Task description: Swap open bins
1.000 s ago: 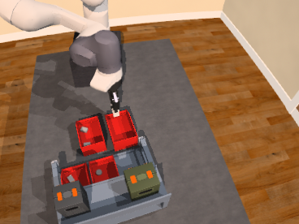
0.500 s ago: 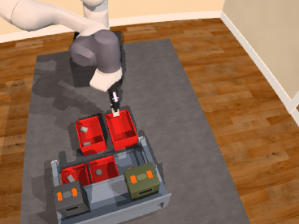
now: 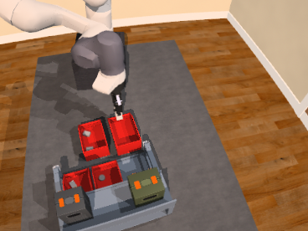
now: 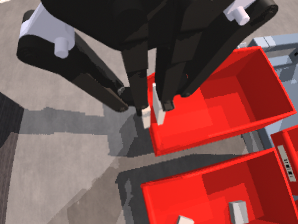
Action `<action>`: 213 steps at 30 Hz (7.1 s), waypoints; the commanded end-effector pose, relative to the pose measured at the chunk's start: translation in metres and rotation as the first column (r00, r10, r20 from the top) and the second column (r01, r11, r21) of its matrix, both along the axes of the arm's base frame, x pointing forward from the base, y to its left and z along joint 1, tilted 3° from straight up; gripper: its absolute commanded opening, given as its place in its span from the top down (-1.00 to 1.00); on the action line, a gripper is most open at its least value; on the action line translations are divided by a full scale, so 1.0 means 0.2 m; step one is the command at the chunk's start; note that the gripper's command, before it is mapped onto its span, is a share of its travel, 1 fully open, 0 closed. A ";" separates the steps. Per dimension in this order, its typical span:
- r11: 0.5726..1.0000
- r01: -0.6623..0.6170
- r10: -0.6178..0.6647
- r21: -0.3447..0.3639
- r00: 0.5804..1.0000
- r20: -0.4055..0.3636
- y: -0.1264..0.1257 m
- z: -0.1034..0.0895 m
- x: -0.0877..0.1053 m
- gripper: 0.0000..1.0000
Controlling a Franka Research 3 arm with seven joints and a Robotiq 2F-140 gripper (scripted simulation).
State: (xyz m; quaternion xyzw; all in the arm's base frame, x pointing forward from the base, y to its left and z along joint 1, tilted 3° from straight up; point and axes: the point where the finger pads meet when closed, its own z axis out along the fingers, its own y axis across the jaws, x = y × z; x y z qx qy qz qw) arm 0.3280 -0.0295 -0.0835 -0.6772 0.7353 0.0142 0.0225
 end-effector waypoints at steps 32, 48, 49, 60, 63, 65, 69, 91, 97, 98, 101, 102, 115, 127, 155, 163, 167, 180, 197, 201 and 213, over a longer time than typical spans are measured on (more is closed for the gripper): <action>1.000 0.005 -0.005 0.001 1.000 0.002 0.01 -0.14 0.00 1.00; 1.000 0.005 -0.005 0.001 1.000 0.002 0.01 -0.15 0.00 1.00; 1.000 0.005 -0.005 0.001 1.000 0.002 0.01 -0.15 0.00 1.00; 1.000 0.005 -0.005 0.001 1.000 0.002 0.01 -0.15 0.00 -0.15; 1.000 0.005 -0.005 0.001 1.000 0.002 0.01 -0.15 0.00 -0.15; 1.000 0.005 -0.005 0.001 1.000 0.002 0.01 -0.15 0.00 -0.15; 1.000 0.005 -0.005 0.001 1.000 0.002 0.01 -0.15 0.00 -0.15; 1.000 0.005 -0.005 0.001 1.000 0.002 0.01 -0.15 0.00 -0.15; 1.000 0.005 -0.005 0.001 1.000 0.002 0.01 -0.15 0.00 -0.15; 1.000 0.005 -0.005 0.001 1.000 0.002 0.01 -0.15 0.00 -0.15; 1.000 0.005 -0.005 0.001 1.000 0.002 0.01 -0.15 0.00 -0.15; 1.000 0.005 -0.005 0.001 1.000 0.002 0.01 -0.15 0.00 -0.15; 1.000 0.005 -0.005 0.001 1.000 0.002 0.01 -0.08 0.00 -0.15; 1.000 0.005 -0.005 0.001 1.000 0.002 0.00 0.05 0.00 -0.15; 1.000 0.005 -0.005 0.001 1.000 0.002 -0.01 0.24 0.00 -0.15; 1.000 0.005 -0.005 0.001 1.000 0.002 -0.01 0.25 0.00 -0.15; 1.000 0.005 -0.005 0.001 1.000 0.002 -0.01 0.25 0.00 1.00; 1.000 0.005 -0.005 0.001 1.000 0.002 -0.01 0.25 0.00 1.00; 1.000 0.005 -0.005 0.001 1.000 0.002 -0.01 0.25 0.00 1.00; 1.000 0.023 -0.023 0.001 1.000 0.001 -0.01 0.25 0.00 1.00; 0.815 0.579 -0.579 0.022 0.815 -0.009 -0.29 0.47 0.36 1.00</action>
